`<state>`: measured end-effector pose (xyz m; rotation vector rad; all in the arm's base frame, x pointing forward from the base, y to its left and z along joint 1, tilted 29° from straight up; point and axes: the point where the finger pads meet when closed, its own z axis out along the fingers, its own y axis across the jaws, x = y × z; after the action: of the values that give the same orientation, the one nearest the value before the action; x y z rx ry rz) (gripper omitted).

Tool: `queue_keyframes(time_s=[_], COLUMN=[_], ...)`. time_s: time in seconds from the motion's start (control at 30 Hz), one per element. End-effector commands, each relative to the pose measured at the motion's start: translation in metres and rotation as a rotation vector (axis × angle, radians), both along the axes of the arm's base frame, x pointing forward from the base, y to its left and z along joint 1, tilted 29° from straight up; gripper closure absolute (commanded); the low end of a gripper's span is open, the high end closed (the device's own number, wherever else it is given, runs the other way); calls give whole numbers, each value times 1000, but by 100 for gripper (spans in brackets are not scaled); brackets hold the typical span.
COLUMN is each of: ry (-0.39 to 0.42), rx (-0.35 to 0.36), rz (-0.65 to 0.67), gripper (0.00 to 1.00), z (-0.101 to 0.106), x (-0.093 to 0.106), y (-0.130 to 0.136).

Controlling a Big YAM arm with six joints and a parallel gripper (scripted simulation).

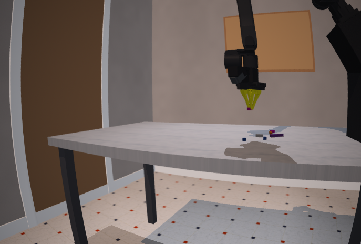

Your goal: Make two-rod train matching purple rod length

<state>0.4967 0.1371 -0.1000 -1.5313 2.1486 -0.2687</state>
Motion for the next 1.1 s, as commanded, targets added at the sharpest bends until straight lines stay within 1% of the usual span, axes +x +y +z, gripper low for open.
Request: queue_keyframes(time_s=[0.0,0.3,0.37,0.43,0.5,0.53,0.63,0.67,0.77,0.8,0.87,0.93,0.97,1.07], ry=[51,34,39,56,51,68,64,82,76,97,97,89,110,105], rx=[-11,-3,19,70,71,109,110,155,157,207,207,208,263,264], rz=[0,-8,-53,-151,-151,-225,-225,-313,-312,-410,-410,-402,-513,-512], gripper=[96,96,96,96,96,96,96,96,96,96,96,96,96,96], z=[-16,-11,-15,-21,-20,-24,-23,-29,-27,-33,-33,-31,-38,-36], x=[-16,-9,-7,-7,-5,-7,-4,-7,-3,-9,-9,-4,-12,-9], y=[-1,-1,-15,-40,-39,-58,-58,-79,-79,-103,-103,-99,-127,-127])
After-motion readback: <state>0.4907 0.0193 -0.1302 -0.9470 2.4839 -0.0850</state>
